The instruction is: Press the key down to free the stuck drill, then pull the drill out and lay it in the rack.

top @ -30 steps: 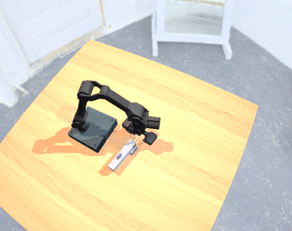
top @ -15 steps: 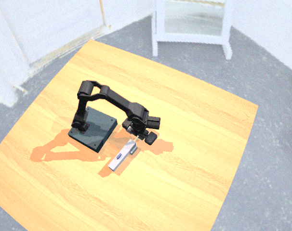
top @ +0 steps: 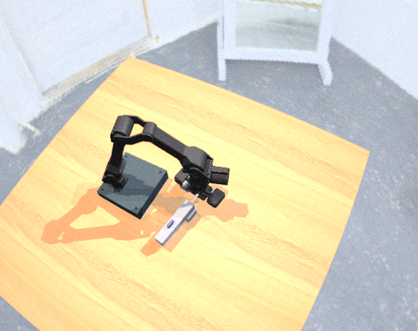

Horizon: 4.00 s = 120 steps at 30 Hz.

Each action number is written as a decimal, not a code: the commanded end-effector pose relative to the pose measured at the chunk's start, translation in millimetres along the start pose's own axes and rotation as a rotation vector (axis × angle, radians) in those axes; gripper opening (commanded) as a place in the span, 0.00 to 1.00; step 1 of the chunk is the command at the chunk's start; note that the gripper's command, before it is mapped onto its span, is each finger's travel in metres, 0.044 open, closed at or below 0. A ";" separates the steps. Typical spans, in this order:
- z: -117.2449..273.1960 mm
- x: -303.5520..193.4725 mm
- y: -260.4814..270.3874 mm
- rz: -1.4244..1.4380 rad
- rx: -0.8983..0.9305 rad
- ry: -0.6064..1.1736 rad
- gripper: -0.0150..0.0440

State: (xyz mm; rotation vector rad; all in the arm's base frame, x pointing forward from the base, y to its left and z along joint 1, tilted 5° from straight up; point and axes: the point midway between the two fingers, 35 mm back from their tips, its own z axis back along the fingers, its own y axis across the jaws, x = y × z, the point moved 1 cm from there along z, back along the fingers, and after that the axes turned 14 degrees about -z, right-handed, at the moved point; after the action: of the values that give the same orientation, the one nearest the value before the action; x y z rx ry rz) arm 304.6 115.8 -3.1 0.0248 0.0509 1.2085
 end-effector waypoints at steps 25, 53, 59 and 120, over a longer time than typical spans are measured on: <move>2.7 15.8 3.3 0.000 -0.001 0.001 0.25; 5.5 53.4 11.5 0.000 0.000 -0.002 0.25; 5.7 61.3 13.6 0.000 0.000 -0.003 0.25; 21.9 61.2 18.4 0.000 0.000 -0.003 0.25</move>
State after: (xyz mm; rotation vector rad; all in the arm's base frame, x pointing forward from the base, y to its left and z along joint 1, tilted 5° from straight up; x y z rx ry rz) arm 309.6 179.5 15.0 0.0269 0.0538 1.2058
